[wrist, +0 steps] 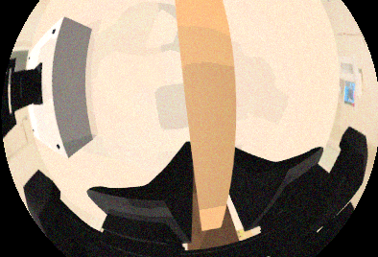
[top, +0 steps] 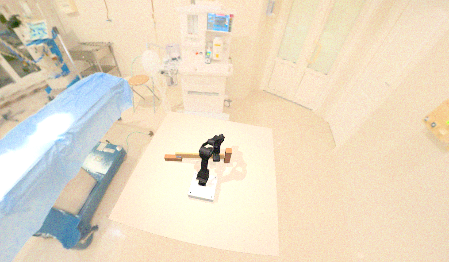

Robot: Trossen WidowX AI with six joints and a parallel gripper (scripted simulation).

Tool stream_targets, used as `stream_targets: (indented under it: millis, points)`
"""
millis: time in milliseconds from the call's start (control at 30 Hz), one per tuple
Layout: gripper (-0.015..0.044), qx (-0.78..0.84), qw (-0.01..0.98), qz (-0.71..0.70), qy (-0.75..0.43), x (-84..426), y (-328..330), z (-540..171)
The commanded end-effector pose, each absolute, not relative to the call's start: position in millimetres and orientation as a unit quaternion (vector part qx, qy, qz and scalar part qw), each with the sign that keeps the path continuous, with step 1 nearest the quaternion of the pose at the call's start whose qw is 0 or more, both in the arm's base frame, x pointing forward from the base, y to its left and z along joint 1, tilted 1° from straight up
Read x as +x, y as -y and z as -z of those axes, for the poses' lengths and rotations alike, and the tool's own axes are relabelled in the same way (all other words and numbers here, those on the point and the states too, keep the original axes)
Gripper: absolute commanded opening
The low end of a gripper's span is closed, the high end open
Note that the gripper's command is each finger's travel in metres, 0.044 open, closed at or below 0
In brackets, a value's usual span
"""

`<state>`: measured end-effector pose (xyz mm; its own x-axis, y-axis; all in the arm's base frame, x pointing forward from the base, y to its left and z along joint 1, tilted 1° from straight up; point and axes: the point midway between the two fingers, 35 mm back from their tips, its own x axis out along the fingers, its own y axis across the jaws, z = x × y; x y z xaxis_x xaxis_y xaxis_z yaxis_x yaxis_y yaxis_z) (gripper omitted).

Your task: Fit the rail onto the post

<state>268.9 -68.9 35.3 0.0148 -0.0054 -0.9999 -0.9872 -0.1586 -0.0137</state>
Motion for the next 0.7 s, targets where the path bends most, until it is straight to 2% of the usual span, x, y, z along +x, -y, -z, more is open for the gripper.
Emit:
stream_targets:
  millis: [0, 667]
  points:
    - [0.0000, -0.547, 0.458, -0.528, -0.460, 270.0, 72.8, -36.8]
    - [0.0000, -0.547, 0.458, -0.528, -0.460, 270.7, 76.1, -35.8]
